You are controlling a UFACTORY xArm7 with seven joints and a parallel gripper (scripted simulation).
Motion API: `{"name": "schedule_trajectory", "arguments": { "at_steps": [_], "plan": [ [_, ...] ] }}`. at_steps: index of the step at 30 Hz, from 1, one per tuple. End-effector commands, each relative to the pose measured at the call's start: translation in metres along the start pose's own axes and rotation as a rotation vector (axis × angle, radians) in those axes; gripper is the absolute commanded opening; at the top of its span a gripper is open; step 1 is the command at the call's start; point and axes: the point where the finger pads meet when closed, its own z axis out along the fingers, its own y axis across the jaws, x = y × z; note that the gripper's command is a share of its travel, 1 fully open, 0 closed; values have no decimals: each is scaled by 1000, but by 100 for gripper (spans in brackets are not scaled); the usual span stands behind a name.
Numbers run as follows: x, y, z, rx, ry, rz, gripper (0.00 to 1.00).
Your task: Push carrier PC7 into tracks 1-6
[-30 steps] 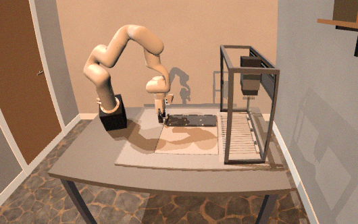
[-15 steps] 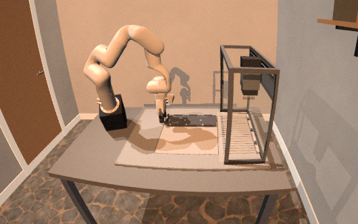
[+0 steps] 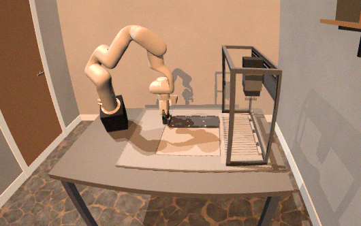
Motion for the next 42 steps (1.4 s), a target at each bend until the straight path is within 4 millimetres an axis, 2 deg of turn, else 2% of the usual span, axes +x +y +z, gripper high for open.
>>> {"name": "schedule_trajectory", "arguments": {
  "at_steps": [1,42],
  "plan": [
    [4,-1,-1,3,3,0,82],
    [40,-1,-1,3,3,0,82]
  ]
}}
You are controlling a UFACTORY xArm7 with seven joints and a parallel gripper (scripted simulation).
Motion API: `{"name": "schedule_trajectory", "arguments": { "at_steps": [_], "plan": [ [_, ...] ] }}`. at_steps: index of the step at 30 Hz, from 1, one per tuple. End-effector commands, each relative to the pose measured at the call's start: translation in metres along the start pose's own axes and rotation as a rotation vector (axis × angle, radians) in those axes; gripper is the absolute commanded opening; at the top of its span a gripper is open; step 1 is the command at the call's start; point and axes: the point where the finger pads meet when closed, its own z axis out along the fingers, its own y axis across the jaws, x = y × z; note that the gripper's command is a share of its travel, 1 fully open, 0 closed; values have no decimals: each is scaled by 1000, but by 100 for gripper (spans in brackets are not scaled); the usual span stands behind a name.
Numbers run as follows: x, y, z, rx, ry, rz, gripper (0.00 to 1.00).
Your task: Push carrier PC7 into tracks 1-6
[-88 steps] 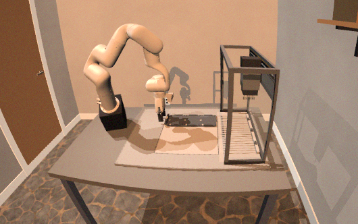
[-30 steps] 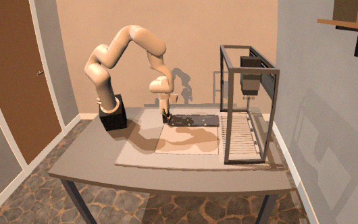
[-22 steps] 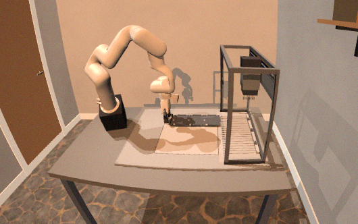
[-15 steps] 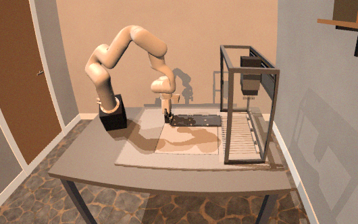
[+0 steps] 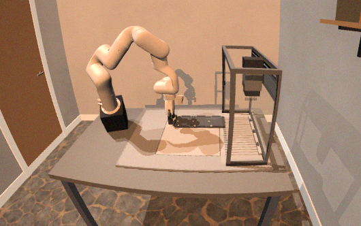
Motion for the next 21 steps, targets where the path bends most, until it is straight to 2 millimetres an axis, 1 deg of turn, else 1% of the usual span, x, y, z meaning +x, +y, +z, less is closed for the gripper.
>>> {"name": "schedule_trajectory", "arguments": {
  "at_steps": [1,21],
  "plan": [
    [5,-1,-1,3,3,0,82],
    [23,-1,-1,3,3,0,82]
  ]
}}
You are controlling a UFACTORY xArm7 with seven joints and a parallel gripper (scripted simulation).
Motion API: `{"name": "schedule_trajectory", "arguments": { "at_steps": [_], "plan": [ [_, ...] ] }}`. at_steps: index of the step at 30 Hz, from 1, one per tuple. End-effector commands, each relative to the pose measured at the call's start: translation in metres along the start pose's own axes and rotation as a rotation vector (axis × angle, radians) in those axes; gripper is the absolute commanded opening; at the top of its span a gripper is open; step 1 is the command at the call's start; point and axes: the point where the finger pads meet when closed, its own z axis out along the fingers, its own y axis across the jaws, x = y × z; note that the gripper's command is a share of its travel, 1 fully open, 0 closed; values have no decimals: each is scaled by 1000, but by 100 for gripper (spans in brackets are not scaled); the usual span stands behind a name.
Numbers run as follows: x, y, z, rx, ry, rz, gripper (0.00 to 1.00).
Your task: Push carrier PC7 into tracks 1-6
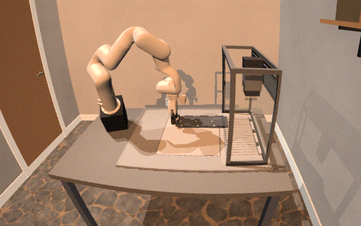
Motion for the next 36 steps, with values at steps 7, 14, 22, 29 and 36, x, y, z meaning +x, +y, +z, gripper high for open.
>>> {"name": "schedule_trajectory", "arguments": {
  "at_steps": [7,14,22,29,36],
  "plan": [
    [9,-1,-1,3,3,0,82],
    [16,-1,-1,3,3,0,82],
    [24,-1,-1,3,3,0,82],
    [29,-1,-1,3,3,0,82],
    [36,-1,-1,3,3,0,82]
  ]
}}
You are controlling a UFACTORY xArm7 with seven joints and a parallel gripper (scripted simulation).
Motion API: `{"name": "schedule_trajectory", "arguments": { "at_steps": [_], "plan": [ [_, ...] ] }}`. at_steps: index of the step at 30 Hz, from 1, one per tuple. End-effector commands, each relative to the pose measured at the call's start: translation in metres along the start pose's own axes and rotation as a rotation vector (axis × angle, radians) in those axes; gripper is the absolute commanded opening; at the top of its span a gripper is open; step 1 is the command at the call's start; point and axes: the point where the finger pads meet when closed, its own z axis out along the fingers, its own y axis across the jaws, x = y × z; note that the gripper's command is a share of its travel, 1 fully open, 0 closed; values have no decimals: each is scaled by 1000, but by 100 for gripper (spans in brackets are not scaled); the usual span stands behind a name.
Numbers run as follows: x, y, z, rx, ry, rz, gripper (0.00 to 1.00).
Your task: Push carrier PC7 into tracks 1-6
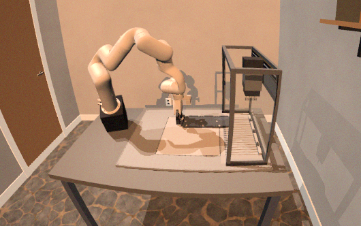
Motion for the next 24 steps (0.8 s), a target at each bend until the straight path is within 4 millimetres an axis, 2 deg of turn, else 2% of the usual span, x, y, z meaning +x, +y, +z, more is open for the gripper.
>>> {"name": "schedule_trajectory", "arguments": {
  "at_steps": [1,24],
  "plan": [
    [5,-1,-1,3,3,0,82],
    [24,-1,-1,3,3,0,82]
  ]
}}
